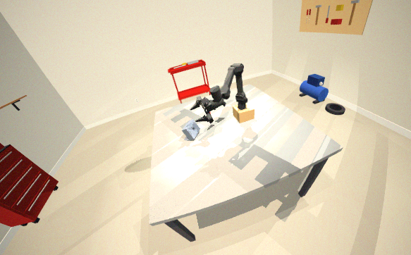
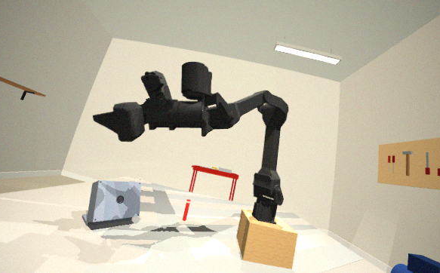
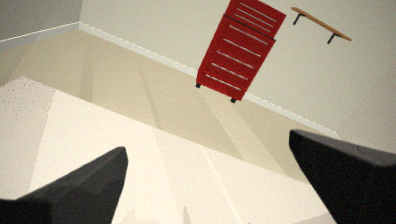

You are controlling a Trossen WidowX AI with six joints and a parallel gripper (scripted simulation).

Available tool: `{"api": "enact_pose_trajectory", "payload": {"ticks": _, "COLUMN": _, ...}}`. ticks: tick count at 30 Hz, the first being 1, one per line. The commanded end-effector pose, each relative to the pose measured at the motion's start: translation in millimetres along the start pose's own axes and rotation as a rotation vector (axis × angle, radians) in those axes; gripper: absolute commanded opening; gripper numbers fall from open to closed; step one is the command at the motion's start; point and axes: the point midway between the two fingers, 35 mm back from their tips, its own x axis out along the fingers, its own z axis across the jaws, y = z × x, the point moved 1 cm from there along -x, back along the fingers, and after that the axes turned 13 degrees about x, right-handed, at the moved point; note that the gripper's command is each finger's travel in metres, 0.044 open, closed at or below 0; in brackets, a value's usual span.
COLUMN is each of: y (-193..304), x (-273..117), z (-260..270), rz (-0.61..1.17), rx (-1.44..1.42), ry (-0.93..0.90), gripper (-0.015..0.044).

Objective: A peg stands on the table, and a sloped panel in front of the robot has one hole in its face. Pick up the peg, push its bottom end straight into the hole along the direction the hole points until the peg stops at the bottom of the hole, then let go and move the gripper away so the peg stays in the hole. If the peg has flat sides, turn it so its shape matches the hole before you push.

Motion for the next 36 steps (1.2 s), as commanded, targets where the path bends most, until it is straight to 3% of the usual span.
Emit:
{"api": "enact_pose_trajectory", "payload": {"ticks": 1, "y": 13, "x": 11, "z": -16, "rz": 0.061, "rx": -0.04, "ry": 0.01, "gripper": 0.044}}
{"api": "enact_pose_trajectory", "payload": {"ticks": 20, "y": 82, "x": 40, "z": -93, "rz": 0.367, "rx": -0.176, "ry": 0.045, "gripper": 0.044}}
{"api": "enact_pose_trajectory", "payload": {"ticks": 36, "y": 141, "x": 35, "z": -158, "rz": 0.639, "rx": -0.213, "ry": 0.04, "gripper": 0.044}}
